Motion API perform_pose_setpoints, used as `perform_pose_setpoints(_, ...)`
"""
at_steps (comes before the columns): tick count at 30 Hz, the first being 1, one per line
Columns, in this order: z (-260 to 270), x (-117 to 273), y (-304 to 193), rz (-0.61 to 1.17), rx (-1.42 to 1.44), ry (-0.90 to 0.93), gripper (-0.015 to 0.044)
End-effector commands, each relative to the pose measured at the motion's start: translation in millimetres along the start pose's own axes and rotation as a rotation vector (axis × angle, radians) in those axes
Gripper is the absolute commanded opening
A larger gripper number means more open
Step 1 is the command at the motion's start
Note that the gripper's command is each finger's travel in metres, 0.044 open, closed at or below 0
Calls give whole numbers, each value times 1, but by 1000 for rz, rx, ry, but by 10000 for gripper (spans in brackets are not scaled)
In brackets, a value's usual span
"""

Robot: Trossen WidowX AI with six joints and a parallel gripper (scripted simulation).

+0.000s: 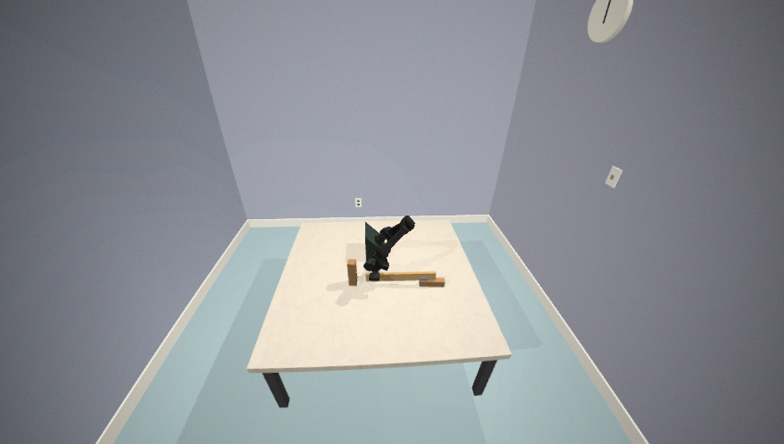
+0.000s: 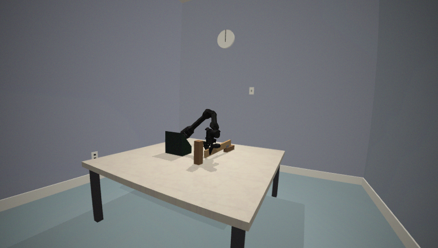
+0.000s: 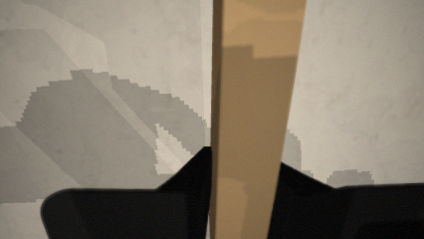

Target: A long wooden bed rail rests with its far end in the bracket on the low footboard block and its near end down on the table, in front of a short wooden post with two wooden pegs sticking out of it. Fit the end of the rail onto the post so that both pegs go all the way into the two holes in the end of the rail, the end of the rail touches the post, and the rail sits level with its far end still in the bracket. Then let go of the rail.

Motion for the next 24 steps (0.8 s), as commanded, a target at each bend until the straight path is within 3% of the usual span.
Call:
perform_pose_setpoints(1,-1,4,0,-3,0,-7,0)
perform_pose_setpoints(24,-1,16,0,-3,0,-7,0)
Point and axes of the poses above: the point midway between the two fingers, 35 mm back from their tips, its own x axis back along the fingers, its own z axis across the jaws, y = z × x, the point moved 1 cm from there along x, back along the fingers, and after that the axes turned 1 degree about x, right-handed, at the moved point
